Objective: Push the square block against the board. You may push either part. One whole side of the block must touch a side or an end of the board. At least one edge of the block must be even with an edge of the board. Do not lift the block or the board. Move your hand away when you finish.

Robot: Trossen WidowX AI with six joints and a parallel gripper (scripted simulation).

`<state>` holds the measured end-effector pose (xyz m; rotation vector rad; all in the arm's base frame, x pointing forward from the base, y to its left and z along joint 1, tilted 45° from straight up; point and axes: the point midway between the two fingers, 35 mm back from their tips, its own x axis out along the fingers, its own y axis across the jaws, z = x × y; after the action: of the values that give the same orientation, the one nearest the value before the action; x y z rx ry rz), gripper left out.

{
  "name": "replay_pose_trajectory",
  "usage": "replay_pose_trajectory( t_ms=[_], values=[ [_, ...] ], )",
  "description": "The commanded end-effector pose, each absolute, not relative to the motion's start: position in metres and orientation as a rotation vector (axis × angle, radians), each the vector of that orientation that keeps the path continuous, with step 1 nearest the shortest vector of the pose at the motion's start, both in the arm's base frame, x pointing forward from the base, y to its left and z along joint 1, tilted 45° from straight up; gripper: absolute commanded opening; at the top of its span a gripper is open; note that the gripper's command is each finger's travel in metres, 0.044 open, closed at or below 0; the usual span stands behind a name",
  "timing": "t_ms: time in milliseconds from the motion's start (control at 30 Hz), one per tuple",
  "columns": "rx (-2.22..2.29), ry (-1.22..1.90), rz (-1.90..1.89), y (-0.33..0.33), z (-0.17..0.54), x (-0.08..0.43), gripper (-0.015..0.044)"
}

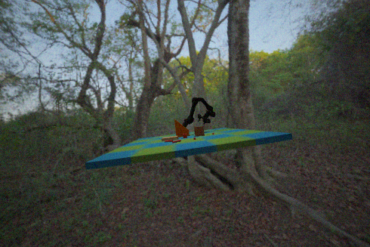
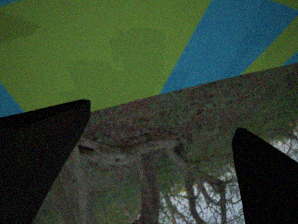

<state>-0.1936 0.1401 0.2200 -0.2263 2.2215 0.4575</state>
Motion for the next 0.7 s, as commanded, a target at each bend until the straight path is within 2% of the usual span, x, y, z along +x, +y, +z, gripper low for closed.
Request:
replay_pose_trajectory(
  t_ms=[0,133,467,667],
  values=[
    [-0.226,2.221,0.457,0.140,0.220,-0.194,0.0374],
    [-0.190,2.212,0.464,0.153,0.217,-0.183,0.0269],
    [0.042,2.136,0.489,0.212,0.196,-0.094,0.0006],
    [0.176,2.081,0.494,0.225,0.185,-0.032,0.0000]
  ],
)
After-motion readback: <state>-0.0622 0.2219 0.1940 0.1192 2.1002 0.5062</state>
